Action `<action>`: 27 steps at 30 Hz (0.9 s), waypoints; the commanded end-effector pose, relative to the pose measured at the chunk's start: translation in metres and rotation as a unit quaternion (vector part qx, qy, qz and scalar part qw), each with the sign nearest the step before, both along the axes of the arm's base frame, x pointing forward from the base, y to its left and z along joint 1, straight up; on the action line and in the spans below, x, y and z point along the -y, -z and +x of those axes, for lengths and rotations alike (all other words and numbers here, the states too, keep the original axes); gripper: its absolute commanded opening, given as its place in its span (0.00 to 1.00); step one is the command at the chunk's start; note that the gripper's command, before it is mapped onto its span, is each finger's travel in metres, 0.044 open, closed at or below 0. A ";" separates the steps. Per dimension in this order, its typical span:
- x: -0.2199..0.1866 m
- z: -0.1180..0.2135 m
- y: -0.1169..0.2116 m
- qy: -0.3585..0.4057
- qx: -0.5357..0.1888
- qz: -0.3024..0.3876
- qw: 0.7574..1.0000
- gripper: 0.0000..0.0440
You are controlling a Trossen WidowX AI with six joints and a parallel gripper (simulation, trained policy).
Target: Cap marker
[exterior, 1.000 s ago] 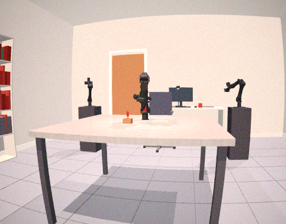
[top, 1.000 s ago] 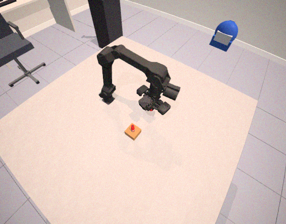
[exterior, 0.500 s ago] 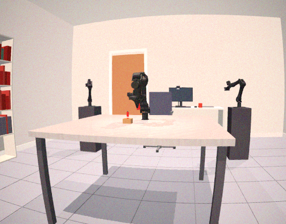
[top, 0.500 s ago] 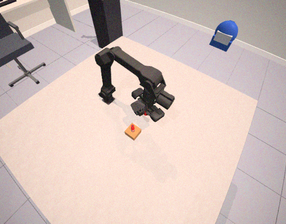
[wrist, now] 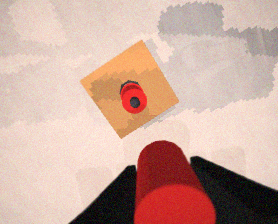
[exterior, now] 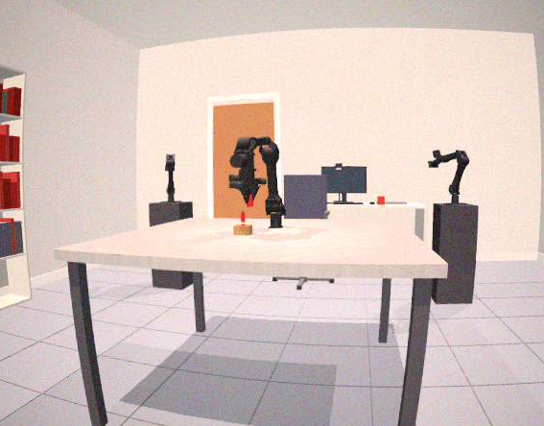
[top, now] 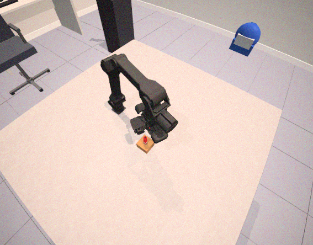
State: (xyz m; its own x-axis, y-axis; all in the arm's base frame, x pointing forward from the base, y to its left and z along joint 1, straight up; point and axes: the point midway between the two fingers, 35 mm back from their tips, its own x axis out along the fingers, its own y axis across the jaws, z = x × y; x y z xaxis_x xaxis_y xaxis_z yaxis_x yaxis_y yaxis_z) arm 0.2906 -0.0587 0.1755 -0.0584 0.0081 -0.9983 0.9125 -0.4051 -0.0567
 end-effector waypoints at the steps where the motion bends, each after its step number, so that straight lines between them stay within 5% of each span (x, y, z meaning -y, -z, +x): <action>1: 0.016 -0.004 -0.003 0.018 0.002 0.001 1.000 0.07; 27: 0.033 -0.006 0.027 0.067 -0.014 0.016 0.998 0.00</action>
